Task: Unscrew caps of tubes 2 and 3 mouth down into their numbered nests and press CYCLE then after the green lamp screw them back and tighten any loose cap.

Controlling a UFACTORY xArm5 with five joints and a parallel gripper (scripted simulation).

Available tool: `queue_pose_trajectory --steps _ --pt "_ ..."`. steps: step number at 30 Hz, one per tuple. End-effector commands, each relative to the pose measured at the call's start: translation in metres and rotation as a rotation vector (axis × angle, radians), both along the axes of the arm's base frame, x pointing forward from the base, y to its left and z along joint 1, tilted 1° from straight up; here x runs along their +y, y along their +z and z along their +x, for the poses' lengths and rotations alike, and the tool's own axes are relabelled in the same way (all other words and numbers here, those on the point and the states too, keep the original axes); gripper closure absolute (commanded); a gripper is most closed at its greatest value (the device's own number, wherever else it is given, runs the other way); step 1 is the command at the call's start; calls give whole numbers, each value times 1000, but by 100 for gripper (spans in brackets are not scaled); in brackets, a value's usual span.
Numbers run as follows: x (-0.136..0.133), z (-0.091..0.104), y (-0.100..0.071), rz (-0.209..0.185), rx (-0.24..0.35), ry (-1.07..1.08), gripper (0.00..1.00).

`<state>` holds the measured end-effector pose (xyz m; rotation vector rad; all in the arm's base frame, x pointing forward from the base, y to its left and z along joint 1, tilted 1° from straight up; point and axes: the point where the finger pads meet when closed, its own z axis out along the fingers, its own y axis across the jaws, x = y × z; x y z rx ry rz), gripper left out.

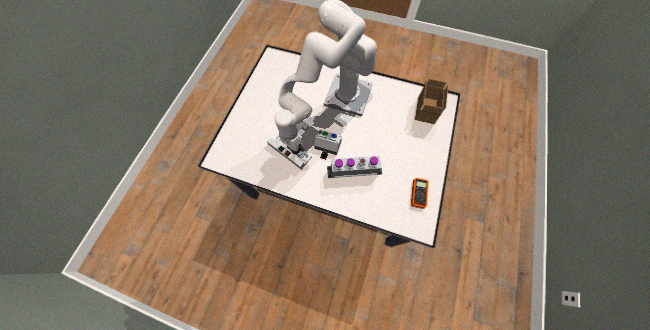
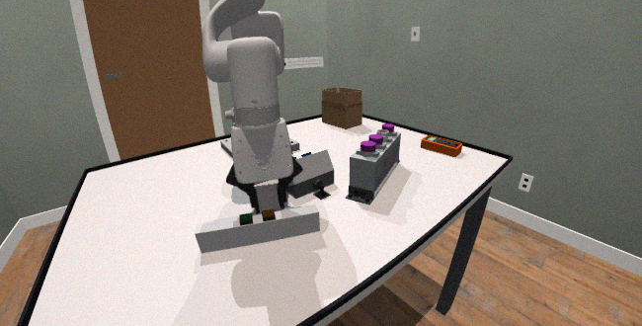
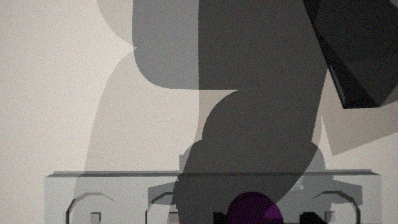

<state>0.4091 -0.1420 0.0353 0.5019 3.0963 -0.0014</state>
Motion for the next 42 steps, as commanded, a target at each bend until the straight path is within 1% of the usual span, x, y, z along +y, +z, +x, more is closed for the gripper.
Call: queue_pose_trajectory --steps 1,6,8,20,21,28,31,32,40,42 --pt "0 1 29 -9 0 0 54" --pt "0 1 54 -9 0 0 54" --pt "0 1 54 -9 0 0 54" --pt "1 1 114 -9 0 0 54" --pt "1 1 117 -9 0 0 54" --pt "1 1 117 -9 0 0 54" --pt "26 1 117 -8 -2 -250 54" --pt "32 1 117 -7 -2 -294 54" --pt "60 2 117 -5 -4 -569 54" --pt "60 2 117 -5 -4 -569 54"
